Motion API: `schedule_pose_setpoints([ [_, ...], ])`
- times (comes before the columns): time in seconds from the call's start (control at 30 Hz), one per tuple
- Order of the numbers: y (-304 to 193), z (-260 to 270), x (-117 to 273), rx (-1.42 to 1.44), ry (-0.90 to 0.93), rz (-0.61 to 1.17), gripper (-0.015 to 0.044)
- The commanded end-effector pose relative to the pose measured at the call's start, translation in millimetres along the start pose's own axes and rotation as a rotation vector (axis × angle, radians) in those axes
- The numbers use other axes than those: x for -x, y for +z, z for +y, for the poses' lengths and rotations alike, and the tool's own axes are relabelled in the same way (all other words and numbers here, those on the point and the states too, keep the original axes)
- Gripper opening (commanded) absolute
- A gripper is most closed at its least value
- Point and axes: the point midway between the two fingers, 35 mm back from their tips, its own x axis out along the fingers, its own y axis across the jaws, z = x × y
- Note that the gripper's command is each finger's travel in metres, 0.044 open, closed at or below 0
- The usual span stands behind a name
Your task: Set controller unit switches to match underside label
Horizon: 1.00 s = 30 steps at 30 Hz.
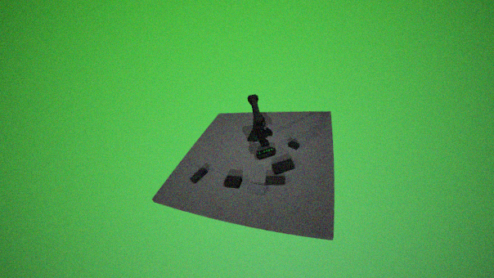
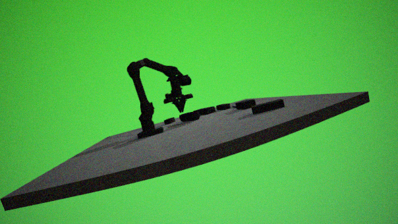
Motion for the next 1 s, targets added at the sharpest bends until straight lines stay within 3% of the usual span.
schedule_pose_setpoints([
  [0.0,-0.4,-3.7,35.0,0.002,-0.028,0.003,0.0131],
  [0.2,-0.3,-2.7,43.3,0.002,-0.028,0.003,0.0289],
  [0.57,-0.3,-2.7,43.3,0.002,-0.028,0.003,0.0000],
  [0.9,-0.3,-2.7,43.3,0.002,-0.028,0.003,0.0000],
  [0.97,-0.2,-2.0,41.4,-0.001,-0.022,0.003,0.0053],
])
